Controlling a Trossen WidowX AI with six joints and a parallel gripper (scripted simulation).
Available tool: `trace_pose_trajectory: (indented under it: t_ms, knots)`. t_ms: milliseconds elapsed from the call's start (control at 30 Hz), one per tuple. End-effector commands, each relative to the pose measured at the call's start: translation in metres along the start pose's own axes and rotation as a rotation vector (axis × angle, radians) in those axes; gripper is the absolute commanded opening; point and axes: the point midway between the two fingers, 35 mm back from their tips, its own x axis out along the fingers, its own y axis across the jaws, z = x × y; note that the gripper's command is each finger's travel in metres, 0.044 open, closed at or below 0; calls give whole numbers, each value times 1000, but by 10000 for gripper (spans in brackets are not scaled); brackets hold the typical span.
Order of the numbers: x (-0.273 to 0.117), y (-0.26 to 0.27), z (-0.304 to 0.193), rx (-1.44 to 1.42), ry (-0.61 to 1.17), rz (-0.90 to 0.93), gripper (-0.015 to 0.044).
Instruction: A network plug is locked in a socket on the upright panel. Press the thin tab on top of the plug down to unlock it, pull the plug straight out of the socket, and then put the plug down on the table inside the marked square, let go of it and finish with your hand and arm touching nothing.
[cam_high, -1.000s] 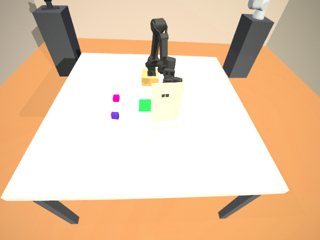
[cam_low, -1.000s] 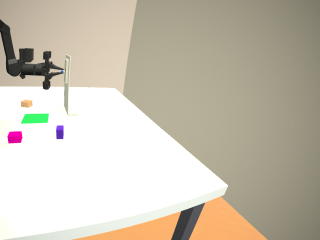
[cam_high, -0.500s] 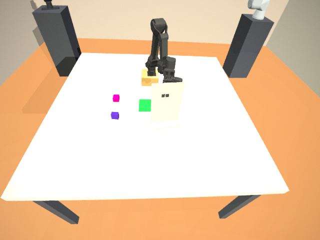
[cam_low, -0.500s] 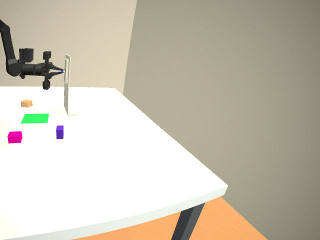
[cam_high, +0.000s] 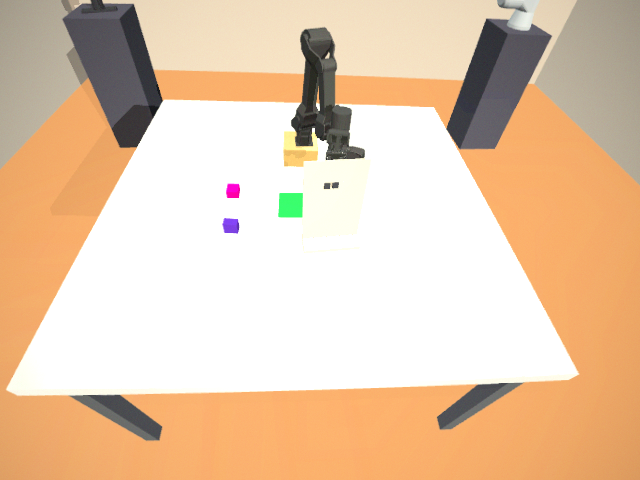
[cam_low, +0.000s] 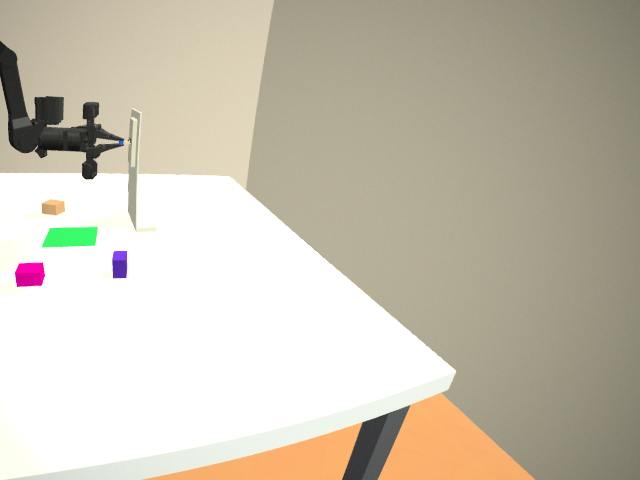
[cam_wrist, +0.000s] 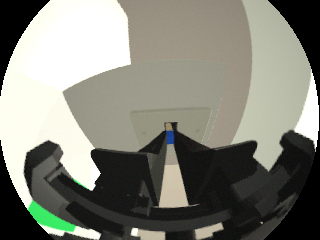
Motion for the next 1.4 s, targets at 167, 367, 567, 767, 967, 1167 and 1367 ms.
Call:
trace_pose_trajectory:
  t_ms: [167,367,567,767,967,1167,1367]
  knots:
    - [-7,0,-2,-7,0,1,0]
    - [-11,1,-3,-7,0,1,0]
    - [-15,1,-3,-7,0,2,0]
    - [-19,1,-4,-7,0,2,0]
    - [-23,1,-4,-7,0,3,0]
    - [-27,1,-5,-7,0,3,0]
    - [-32,1,-5,-7,0,3,0]
